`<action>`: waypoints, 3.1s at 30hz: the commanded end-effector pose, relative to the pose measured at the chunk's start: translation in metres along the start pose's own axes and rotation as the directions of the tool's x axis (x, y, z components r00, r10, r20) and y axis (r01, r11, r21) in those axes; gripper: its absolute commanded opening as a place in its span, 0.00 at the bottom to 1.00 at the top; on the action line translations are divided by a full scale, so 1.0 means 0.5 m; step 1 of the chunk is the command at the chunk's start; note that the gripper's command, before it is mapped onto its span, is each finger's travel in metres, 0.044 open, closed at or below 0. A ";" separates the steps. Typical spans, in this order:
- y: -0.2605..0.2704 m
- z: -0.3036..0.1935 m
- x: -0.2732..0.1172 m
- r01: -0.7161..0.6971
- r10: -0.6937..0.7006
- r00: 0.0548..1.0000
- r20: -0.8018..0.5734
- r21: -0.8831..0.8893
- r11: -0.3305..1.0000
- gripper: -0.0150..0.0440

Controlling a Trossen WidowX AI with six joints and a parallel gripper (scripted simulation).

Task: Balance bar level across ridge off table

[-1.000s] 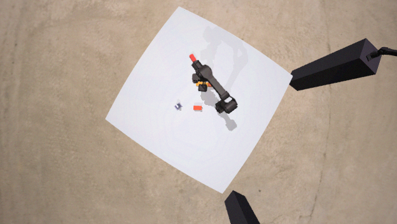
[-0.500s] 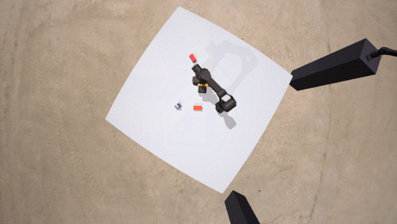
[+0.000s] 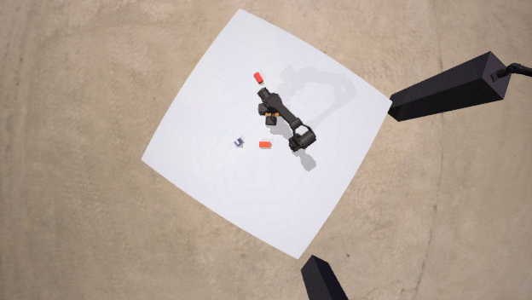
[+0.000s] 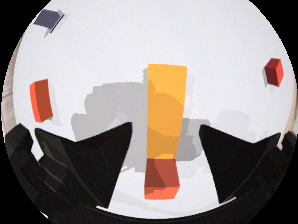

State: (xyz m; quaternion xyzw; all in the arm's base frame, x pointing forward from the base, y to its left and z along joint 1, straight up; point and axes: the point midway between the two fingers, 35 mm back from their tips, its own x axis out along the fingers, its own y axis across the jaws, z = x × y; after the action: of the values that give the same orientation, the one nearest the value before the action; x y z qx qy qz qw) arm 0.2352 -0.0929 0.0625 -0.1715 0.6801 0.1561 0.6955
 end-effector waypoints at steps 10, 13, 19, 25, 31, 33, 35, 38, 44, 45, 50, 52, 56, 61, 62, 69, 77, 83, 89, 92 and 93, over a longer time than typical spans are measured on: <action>0.004 -0.001 0.033 -0.008 0.008 1.000 0.000 -0.003 1.000 0.79; 0.004 -0.001 0.033 -0.008 0.008 1.000 0.000 -0.003 1.000 0.79; 0.004 -0.001 0.033 -0.008 0.008 1.000 0.000 -0.003 1.000 0.79; 0.003 -0.002 0.032 -0.005 0.005 1.000 -0.004 0.000 1.000 0.57; 0.003 -0.002 0.032 -0.005 0.005 1.000 -0.004 0.000 1.000 0.46; 0.003 -0.002 0.032 -0.005 0.005 1.000 -0.004 0.000 1.000 0.44; 0.003 -0.002 0.031 -0.005 0.005 1.000 -0.004 0.000 1.000 0.39; 0.001 0.000 0.020 -0.005 0.005 1.000 -0.004 0.000 1.000 0.25; -0.003 0.003 -0.010 -0.005 0.005 1.000 -0.003 -0.001 1.000 0.25; -0.004 0.004 -0.015 -0.005 0.005 1.000 -0.003 -0.001 1.000 0.25; -0.006 0.006 -0.040 -0.006 0.006 1.000 -0.002 -0.001 1.000 0.25; -0.006 0.006 -0.050 -0.006 0.006 1.000 -0.002 -0.001 1.000 0.25; -0.007 0.007 -0.071 -0.006 0.006 1.000 -0.002 -0.001 1.000 0.25; -0.007 0.007 -0.096 -0.006 0.006 1.000 -0.001 -0.002 1.000 0.25; -0.007 0.007 -0.102 -0.006 0.006 1.000 -0.001 -0.002 1.000 0.25; -0.005 0.005 -0.138 -0.007 0.007 1.000 -0.001 -0.002 1.000 0.25; 0.001 0.000 -0.180 -0.008 0.008 1.000 0.000 -0.003 1.000 0.25; 0.005 0.020 -0.187 -0.008 0.008 1.000 0.001 -0.031 0.999 0.25; 0.014 0.055 -0.192 -0.008 0.009 1.000 0.003 -0.080 0.997 0.25; 0.020 0.072 -0.194 -0.009 0.009 1.000 0.003 -0.103 0.995 0.25; 0.022 0.078 -0.195 -0.009 0.009 1.000 0.004 -0.111 0.994 0.25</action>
State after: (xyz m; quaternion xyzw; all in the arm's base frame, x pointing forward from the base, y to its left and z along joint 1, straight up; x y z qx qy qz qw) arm 0.2568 -0.0701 0.1587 -0.2019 0.6721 0.1903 0.6865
